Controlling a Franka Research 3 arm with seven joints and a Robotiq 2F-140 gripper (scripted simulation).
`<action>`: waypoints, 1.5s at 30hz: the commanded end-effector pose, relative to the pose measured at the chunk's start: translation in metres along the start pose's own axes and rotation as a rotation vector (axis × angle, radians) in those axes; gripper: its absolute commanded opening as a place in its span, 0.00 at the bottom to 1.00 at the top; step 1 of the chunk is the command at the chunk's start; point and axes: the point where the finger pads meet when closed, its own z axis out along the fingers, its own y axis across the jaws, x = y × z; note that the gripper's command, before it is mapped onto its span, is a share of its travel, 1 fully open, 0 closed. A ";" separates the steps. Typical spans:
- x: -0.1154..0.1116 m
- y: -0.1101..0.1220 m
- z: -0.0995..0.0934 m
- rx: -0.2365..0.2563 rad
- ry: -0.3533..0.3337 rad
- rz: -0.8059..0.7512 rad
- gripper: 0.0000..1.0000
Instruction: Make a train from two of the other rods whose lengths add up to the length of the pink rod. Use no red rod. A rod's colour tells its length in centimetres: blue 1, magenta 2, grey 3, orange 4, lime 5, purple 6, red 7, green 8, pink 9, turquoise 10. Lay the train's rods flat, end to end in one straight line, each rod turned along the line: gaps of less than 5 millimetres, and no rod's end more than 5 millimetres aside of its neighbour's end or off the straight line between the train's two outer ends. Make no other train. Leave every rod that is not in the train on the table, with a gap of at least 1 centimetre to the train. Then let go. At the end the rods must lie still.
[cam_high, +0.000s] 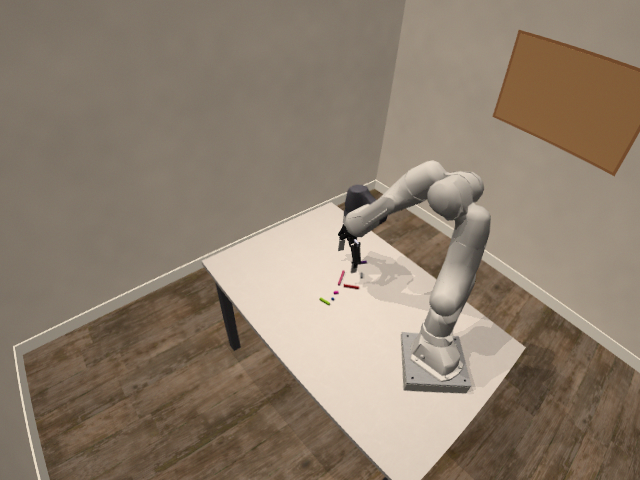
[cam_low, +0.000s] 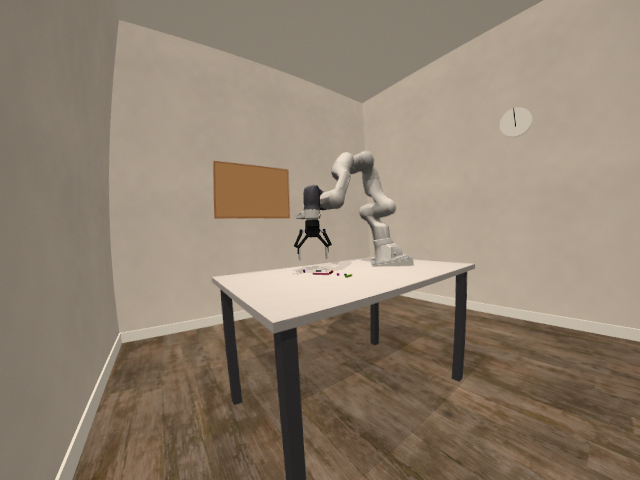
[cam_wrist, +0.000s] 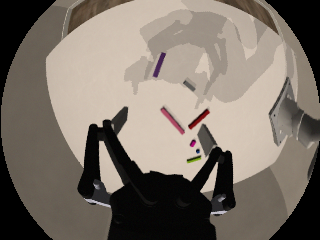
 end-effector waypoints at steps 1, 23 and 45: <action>-0.002 -0.002 0.001 0.002 0.015 0.167 1.00; -0.010 -0.021 0.002 0.003 0.012 0.505 1.00; -0.019 -0.040 0.005 0.001 0.008 0.843 1.00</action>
